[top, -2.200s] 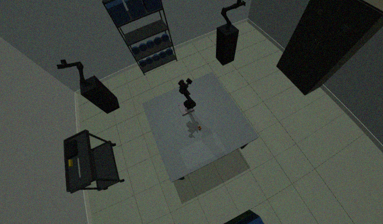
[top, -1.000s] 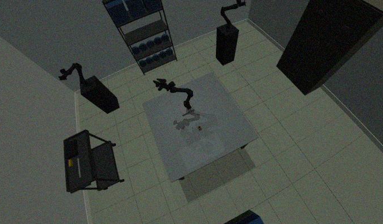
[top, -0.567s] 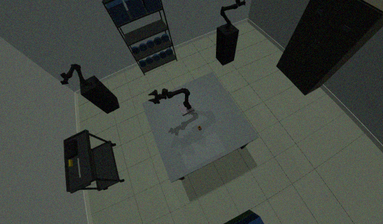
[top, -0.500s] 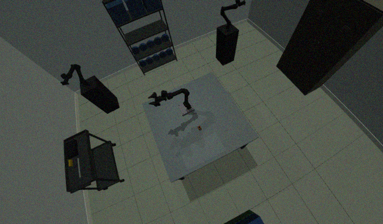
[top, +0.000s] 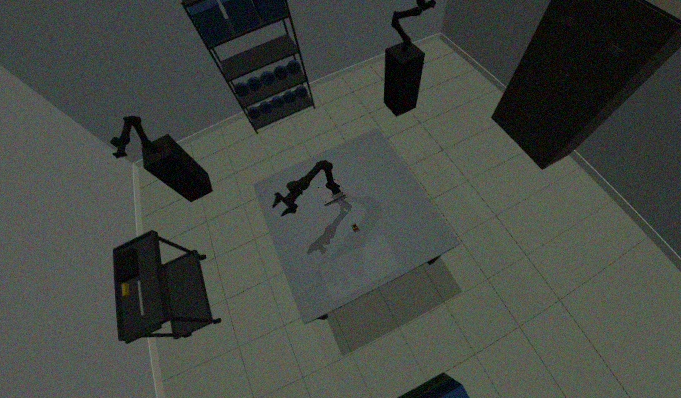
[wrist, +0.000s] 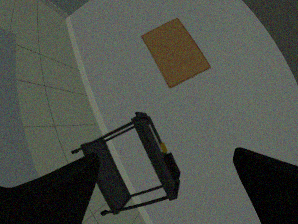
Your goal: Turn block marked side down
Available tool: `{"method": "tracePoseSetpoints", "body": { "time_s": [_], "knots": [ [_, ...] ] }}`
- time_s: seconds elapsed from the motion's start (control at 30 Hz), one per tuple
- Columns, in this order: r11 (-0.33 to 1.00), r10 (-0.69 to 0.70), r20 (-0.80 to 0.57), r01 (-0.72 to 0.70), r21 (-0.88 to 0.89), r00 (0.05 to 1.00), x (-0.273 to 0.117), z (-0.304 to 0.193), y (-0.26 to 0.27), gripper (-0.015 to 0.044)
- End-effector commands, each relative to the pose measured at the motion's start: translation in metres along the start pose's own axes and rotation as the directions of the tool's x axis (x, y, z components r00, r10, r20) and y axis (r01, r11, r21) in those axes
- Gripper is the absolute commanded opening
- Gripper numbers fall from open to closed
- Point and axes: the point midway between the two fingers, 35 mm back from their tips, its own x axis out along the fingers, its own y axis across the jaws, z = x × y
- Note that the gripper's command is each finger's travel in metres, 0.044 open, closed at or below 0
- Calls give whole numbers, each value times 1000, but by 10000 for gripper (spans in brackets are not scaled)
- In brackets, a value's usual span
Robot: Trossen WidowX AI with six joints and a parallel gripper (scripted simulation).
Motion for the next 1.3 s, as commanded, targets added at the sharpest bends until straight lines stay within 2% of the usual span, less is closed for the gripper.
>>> {"method": "tracePoseSetpoints", "body": {
  "time_s": [0.0, 0.13, 0.3, 0.47, 0.63, 0.87, 1.07, 1.27],
  "knots": [
    [980, 180, 45, -183, 83, 983, 11, 30, 60, 440],
    [916, 360, 84, -370, 156, 929, 7, 65, 122, 440],
    [784, 576, 101, -584, 211, 811, -16, 104, 199, 440],
    [620, 754, 79, -746, 243, 652, -56, 136, 271, 440],
    [450, 884, 7, -853, 266, 468, -112, 158, 335, 440],
    [263, 960, -177, -918, 298, 218, -209, 170, 406, 440],
    [203, 914, -401, -928, 311, 66, -296, 160, 443, 440],
    [204, 902, -428, -929, 310, 55, -304, 153, 444, 440]
  ]
}}
